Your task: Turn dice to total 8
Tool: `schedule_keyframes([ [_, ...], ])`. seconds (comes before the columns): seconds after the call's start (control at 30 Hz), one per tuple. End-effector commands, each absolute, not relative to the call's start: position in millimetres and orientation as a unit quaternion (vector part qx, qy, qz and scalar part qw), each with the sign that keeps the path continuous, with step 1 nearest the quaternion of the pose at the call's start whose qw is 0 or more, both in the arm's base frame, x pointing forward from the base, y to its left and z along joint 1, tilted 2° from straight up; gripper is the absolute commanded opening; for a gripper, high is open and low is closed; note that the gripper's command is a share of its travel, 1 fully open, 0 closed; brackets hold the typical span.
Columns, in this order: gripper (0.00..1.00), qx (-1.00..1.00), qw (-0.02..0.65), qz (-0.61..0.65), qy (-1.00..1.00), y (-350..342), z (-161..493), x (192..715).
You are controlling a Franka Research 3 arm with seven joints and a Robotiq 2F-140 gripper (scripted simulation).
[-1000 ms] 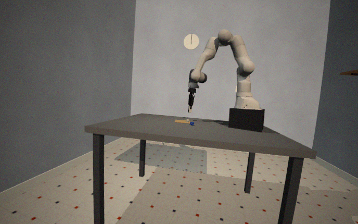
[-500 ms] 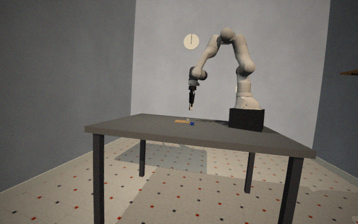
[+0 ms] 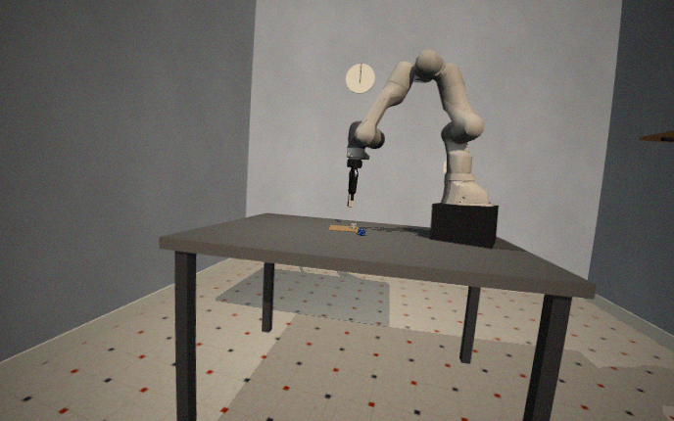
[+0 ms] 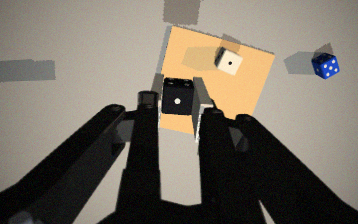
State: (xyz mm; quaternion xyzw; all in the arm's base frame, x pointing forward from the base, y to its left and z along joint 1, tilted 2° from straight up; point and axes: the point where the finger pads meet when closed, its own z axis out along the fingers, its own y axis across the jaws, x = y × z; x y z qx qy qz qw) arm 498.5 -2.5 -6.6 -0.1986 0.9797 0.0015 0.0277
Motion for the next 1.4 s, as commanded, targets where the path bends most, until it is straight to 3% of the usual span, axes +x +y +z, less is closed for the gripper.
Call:
schedule_keyframes([
  [0.0,0.13,-0.114,0.016,-0.006,0.993,7,-8,500],
  [0.37,0.13,-0.057,0.016,-0.006,0.998,58,-6,510],
  [0.93,0.13,-0.056,0.016,-0.006,0.998,58,-9,510],
  [1.37,0.13,-0.056,0.016,-0.006,0.998,58,-49,512],
])
